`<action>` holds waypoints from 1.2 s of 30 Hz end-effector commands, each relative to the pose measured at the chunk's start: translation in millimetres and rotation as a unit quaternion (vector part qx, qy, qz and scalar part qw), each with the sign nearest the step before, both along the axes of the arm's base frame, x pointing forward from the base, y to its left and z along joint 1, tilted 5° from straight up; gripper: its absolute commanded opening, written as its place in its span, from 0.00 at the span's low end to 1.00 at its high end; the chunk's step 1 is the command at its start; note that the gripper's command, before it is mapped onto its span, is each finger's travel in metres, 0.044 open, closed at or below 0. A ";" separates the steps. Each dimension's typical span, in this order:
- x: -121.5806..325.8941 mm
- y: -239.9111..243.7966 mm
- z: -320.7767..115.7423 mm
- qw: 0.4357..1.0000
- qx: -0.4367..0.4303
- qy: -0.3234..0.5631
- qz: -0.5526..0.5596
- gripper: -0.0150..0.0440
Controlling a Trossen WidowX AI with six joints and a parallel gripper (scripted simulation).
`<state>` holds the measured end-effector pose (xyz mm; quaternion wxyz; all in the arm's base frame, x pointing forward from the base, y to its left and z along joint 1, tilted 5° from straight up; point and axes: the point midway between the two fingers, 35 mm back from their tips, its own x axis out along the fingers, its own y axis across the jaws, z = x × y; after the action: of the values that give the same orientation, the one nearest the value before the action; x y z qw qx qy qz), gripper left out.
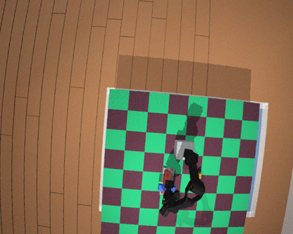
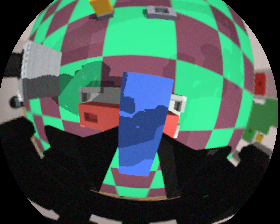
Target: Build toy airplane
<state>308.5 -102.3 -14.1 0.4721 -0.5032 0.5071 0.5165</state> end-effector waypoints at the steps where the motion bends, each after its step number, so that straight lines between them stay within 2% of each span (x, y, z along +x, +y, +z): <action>1: 0.3 -0.1 0.3 1.000 0.000 0.000 0.000 0.75; 7: 0.3 -0.1 0.3 1.000 0.000 0.000 0.000 1.00; 16: 0.8 -0.1 2.9 1.000 0.000 0.000 0.000 1.00; 22: 5.1 2.2 82.6 1.000 -0.002 0.000 0.002 1.00; 29: 9.0 1.9 85.3 1.000 -0.003 0.000 -0.006 1.00; 33: 9.4 1.7 84.8 0.987 -0.010 -0.004 -0.163 1.00; 36: 9.8 1.6 84.5 0.953 -0.017 -0.007 -0.304 1.00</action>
<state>317.2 -99.7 68.8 0.5406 -0.4288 0.5768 0.4372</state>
